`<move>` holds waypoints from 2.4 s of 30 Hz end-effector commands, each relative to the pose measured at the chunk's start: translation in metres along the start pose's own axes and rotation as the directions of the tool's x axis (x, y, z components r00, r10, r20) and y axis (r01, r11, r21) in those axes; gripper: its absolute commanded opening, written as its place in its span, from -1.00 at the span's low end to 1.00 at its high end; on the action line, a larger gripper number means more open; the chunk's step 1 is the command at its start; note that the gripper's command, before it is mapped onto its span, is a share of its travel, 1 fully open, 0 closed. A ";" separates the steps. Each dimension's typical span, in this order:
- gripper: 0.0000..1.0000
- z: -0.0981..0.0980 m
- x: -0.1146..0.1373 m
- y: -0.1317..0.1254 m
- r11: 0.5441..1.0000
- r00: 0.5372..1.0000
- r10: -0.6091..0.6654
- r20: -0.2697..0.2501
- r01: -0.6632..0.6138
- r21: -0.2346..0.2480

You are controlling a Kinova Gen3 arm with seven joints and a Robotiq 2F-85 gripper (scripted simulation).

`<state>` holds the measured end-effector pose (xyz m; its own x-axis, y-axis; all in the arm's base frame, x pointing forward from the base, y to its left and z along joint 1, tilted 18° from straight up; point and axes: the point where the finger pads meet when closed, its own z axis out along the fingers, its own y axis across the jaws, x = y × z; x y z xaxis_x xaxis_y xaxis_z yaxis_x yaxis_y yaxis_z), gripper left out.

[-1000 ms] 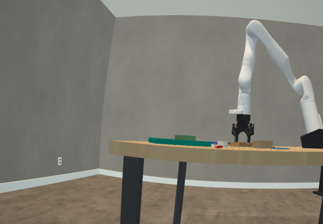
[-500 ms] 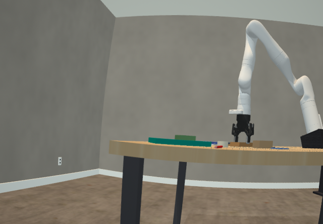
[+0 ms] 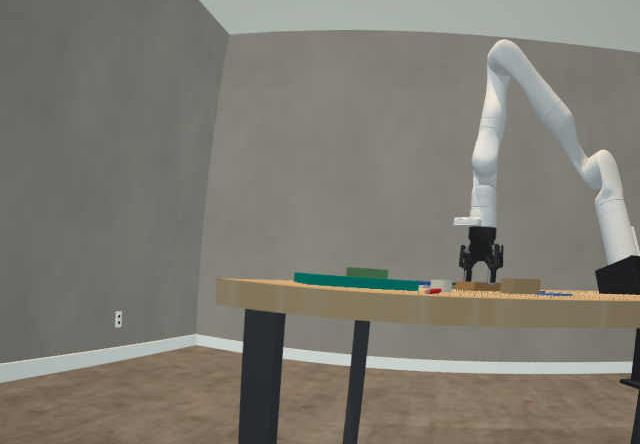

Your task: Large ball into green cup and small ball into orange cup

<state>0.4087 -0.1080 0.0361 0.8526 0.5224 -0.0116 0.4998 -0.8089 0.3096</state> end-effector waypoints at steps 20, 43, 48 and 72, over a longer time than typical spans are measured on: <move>0.85 -0.028 0.000 0.000 1.000 1.000 0.000 -0.001 0.000 0.000; 0.85 -0.079 0.000 0.000 1.000 1.000 0.000 -0.001 0.000 0.000; 0.85 -0.080 0.000 0.000 1.000 1.000 0.000 -0.001 0.000 0.000; 0.85 -0.080 0.000 0.000 1.000 1.000 0.000 -0.001 0.000 0.000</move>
<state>0.3965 -0.0864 0.1122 0.8527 0.5223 -0.0115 0.4997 -0.8089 0.3097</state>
